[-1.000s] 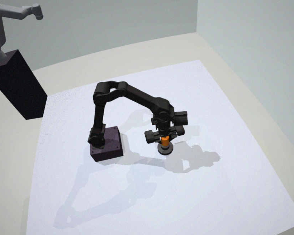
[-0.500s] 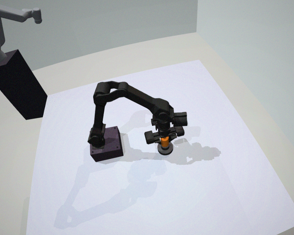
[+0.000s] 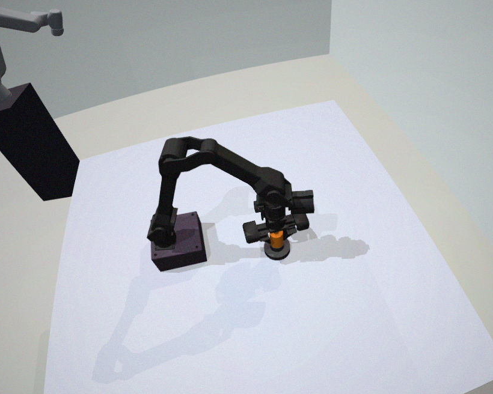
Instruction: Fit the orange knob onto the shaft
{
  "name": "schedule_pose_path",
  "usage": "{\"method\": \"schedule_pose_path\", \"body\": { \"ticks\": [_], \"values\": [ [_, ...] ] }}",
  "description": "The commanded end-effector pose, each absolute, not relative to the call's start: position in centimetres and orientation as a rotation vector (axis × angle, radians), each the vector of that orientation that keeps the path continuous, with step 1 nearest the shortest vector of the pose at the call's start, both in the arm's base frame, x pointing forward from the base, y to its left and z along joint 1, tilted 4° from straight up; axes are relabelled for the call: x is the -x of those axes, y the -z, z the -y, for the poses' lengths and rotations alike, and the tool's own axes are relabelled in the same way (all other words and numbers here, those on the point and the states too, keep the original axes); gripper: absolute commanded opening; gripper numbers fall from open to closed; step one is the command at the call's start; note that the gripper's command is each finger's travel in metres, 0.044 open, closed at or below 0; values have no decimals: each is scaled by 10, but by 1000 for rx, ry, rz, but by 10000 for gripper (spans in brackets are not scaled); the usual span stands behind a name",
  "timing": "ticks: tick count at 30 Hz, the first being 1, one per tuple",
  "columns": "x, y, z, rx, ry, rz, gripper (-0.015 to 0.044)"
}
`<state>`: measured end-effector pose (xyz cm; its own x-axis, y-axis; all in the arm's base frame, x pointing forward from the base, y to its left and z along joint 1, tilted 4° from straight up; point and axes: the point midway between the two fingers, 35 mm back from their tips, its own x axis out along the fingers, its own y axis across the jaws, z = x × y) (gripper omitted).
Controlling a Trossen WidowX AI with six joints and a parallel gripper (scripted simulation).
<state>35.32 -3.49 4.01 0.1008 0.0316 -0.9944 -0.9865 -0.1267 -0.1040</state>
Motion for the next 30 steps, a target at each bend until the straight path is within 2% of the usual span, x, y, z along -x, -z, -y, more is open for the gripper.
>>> {"method": "schedule_pose_path", "body": {
  "ticks": [1,2,19,27,30],
  "values": [
    [-353,-41,35,1331,-1236,-1051,0],
    [-353,-41,35,1331,-1236,-1051,0],
    [-353,-41,35,1331,-1236,-1051,440],
    [-353,-41,35,1331,-1236,-1051,440],
    [-354,-69,36,1331,-1236,-1051,440]
  ]
}}
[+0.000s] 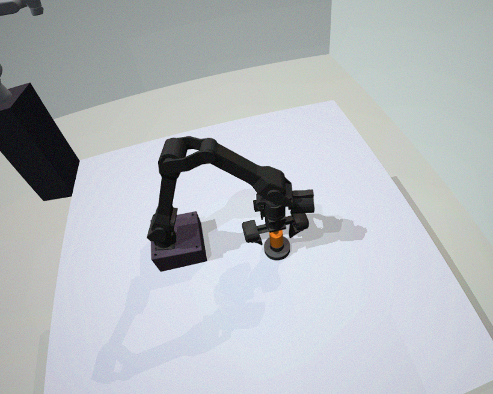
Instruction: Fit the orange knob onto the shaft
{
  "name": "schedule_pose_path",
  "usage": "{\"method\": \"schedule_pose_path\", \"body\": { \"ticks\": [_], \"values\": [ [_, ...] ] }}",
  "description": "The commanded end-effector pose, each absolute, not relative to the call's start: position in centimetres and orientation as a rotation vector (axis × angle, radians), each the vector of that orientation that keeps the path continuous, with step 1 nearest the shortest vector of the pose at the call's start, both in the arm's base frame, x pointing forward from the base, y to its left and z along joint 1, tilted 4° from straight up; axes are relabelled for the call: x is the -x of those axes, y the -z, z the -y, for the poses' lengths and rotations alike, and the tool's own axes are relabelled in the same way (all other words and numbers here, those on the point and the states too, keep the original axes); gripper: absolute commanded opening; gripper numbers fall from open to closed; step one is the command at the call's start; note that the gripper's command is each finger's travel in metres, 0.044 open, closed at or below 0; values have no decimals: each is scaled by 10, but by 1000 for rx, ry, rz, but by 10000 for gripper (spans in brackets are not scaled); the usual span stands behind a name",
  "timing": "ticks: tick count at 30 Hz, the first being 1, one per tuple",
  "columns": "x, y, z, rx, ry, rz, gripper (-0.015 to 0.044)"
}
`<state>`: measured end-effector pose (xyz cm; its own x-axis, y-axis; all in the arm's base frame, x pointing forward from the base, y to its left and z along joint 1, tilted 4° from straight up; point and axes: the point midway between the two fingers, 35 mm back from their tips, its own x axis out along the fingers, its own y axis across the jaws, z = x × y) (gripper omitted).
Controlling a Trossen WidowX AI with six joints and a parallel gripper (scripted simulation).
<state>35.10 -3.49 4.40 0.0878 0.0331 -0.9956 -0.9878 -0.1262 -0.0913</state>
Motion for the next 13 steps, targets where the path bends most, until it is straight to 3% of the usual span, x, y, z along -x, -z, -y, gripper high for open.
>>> {"method": "schedule_pose_path", "body": {
  "ticks": [1,4,13],
  "values": [
    [-352,-88,37,1331,-1236,-1051,440],
    [-344,-133,38,1331,-1236,-1051,440],
    [-347,-137,39,1331,-1236,-1051,440]
  ]
}}
